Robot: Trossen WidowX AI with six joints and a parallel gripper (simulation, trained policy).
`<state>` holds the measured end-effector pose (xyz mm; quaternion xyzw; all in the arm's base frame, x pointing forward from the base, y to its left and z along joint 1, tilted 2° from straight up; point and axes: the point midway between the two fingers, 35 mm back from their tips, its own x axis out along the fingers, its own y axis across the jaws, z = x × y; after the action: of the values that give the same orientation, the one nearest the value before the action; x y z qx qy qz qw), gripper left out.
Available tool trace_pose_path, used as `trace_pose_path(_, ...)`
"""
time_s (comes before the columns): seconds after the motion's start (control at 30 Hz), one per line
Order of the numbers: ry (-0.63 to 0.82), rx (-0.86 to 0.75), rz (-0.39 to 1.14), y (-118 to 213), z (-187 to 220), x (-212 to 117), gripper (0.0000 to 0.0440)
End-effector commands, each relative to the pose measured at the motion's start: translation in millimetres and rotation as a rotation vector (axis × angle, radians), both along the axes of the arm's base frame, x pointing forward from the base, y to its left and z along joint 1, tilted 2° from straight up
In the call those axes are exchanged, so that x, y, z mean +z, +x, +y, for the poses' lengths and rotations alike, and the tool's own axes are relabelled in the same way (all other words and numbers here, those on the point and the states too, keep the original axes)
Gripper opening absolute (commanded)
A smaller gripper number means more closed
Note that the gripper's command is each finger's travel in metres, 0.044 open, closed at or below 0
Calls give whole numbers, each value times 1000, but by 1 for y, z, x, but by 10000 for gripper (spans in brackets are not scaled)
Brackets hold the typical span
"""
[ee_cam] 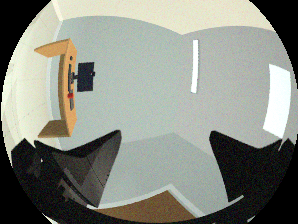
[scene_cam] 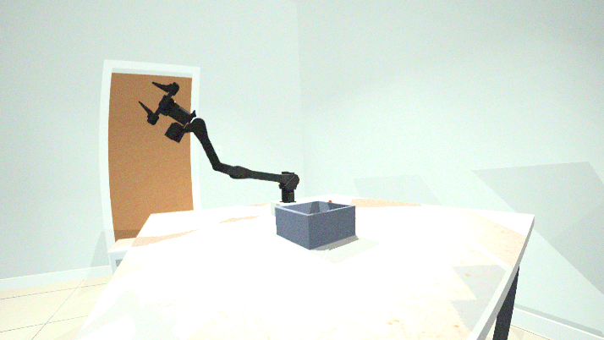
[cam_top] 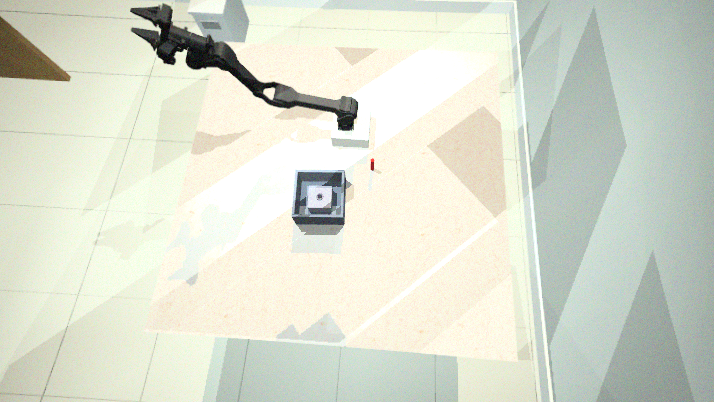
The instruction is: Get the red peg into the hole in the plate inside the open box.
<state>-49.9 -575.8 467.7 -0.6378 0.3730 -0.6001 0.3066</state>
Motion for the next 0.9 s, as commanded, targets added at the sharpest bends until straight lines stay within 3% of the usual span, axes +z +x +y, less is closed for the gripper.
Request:
trace_pose_path(0.0,-149,-49,27,-16,38,46,440)
trace_pose_path(0.47,-599,-199,145,-48,187,159,440)
trace_pose_path(0.87,-959,-344,304,-44,336,214,440)
